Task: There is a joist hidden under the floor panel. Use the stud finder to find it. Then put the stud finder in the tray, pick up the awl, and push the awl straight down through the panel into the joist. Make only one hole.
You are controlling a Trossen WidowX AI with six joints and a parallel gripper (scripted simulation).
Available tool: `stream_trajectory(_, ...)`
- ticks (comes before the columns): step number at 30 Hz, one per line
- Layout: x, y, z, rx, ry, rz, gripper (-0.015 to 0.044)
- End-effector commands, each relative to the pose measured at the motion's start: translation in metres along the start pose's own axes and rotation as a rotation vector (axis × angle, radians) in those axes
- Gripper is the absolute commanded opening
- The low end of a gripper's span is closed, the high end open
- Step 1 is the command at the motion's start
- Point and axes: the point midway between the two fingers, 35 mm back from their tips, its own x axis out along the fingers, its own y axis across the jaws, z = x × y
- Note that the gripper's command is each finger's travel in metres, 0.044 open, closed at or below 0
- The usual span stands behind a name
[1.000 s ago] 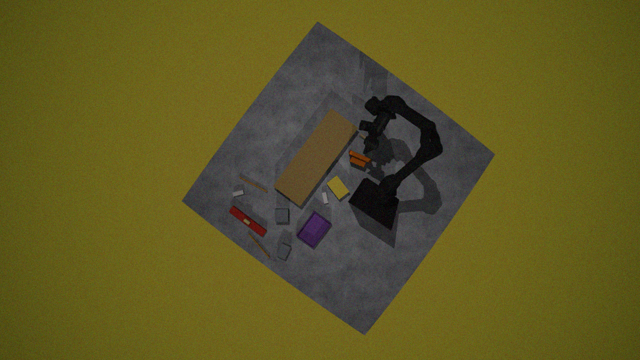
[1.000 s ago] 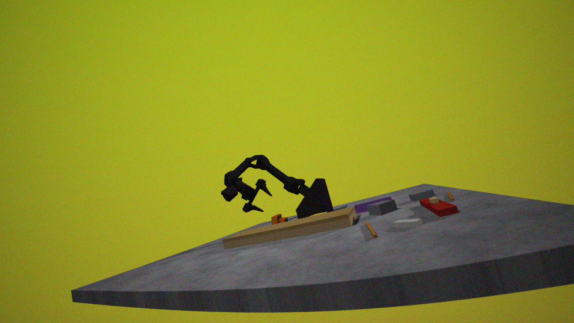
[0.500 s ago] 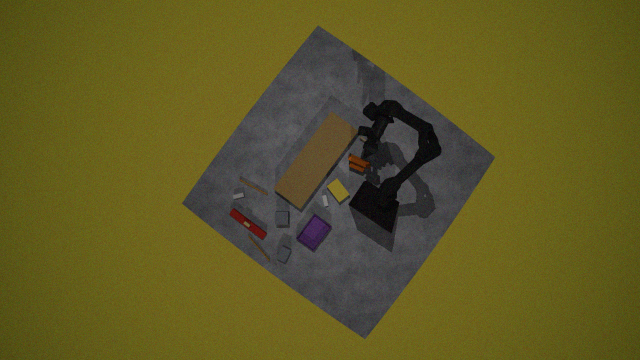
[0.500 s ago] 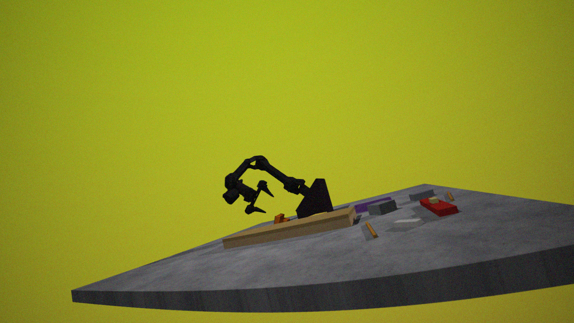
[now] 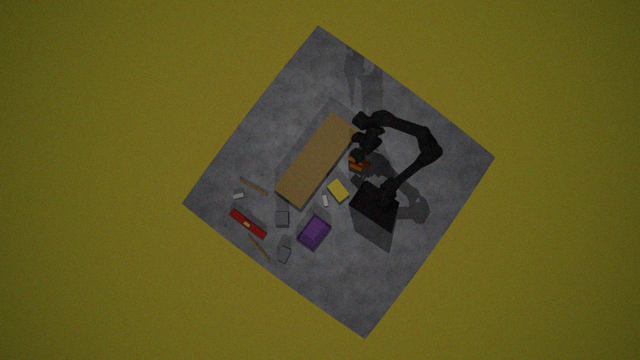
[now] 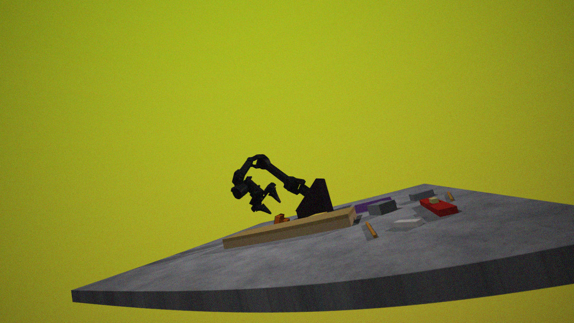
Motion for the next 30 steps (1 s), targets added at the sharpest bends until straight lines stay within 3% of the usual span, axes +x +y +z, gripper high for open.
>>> stream_trajectory(1,0.019,0.011,-0.001,0.3,-0.078,-0.169,0.044)
stream_trajectory(8,0.044,0.025,-0.006,0.779,-0.364,-0.329,0.044)
stream_trajectory(14,0.057,0.032,-0.012,1.125,-0.677,-0.305,0.044)
stream_trajectory(30,0.057,0.033,-0.012,1.135,-0.687,-0.302,0.044)
